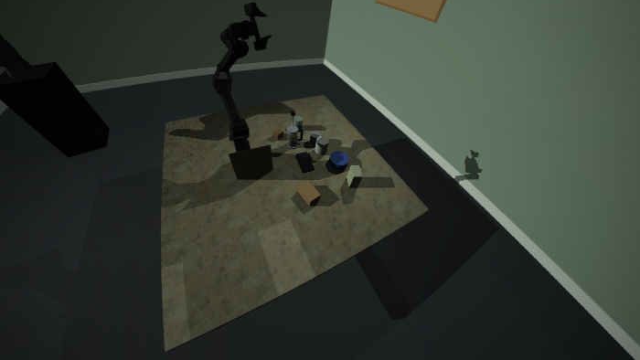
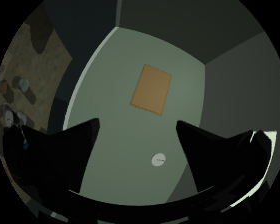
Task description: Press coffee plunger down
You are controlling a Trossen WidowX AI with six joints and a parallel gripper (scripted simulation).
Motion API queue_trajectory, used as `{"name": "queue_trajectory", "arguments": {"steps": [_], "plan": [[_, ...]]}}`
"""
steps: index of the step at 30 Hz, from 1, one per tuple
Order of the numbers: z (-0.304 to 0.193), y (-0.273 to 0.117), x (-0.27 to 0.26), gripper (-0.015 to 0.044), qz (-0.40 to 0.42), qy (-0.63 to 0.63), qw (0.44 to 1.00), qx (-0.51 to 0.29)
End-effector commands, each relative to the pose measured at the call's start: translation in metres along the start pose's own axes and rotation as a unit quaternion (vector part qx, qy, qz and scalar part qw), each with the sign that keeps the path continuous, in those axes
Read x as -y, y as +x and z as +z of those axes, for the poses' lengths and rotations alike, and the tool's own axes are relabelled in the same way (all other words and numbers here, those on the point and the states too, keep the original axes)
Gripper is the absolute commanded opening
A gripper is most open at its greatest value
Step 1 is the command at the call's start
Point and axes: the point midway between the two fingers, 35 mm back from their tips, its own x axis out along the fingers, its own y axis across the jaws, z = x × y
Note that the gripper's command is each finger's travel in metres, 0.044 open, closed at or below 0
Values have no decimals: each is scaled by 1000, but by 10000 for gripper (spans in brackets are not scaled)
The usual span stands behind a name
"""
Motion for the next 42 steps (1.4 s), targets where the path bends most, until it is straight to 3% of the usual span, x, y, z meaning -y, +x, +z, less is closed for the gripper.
{"name": "queue_trajectory", "arguments": {"steps": [1,7,12,18,27,42], "plan": [[-2,0,-1,426,1,7,1000,-1],[-42,2,-39,440,20,174,984,-34],[-80,0,-108,440,56,369,925,-75],[-98,-11,-205,440,107,572,804,-119],[-79,-44,-341,440,173,780,571,-188],[-64,-45,-401,440,170,784,564,-194]]}}
